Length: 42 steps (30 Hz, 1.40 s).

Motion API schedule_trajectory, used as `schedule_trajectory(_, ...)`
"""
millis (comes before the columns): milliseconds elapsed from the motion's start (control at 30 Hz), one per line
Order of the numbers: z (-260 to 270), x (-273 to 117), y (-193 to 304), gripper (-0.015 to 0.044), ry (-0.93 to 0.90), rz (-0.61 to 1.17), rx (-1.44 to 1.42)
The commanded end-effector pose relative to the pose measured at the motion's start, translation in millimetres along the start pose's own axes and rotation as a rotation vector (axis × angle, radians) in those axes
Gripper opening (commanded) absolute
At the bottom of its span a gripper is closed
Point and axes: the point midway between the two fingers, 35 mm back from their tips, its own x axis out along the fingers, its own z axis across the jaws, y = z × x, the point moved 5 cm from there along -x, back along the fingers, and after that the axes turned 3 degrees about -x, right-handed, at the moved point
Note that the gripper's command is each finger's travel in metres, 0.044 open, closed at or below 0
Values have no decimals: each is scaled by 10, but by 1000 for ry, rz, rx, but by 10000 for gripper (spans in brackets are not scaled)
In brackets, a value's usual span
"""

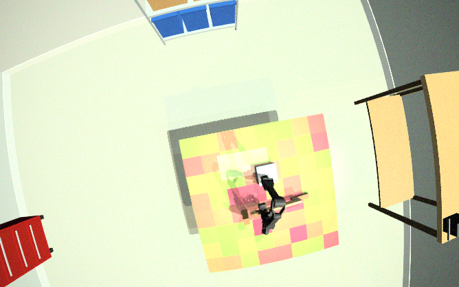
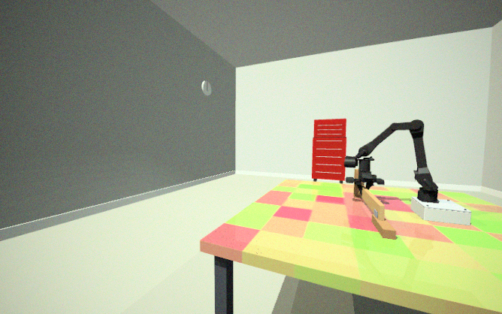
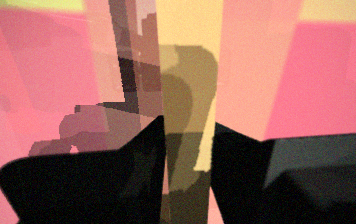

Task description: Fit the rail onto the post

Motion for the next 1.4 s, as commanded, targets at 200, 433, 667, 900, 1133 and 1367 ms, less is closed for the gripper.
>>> schedule_trajectory(200, -30, -28, 51, 0, 12, 5, -3)
schedule_trajectory(433, -29, -30, 72, 0, 12, 5, -3)
schedule_trajectory(667, -28, -33, 93, 0, 12, 6, -3)
schedule_trajectory(900, -27, -32, 115, 0, 12, 6, -3)
schedule_trajectory(1133, -26, -31, 135, 0, 12, 6, -3)
schedule_trajectory(1367, -24, -32, 156, 0, 12, 6, -3)
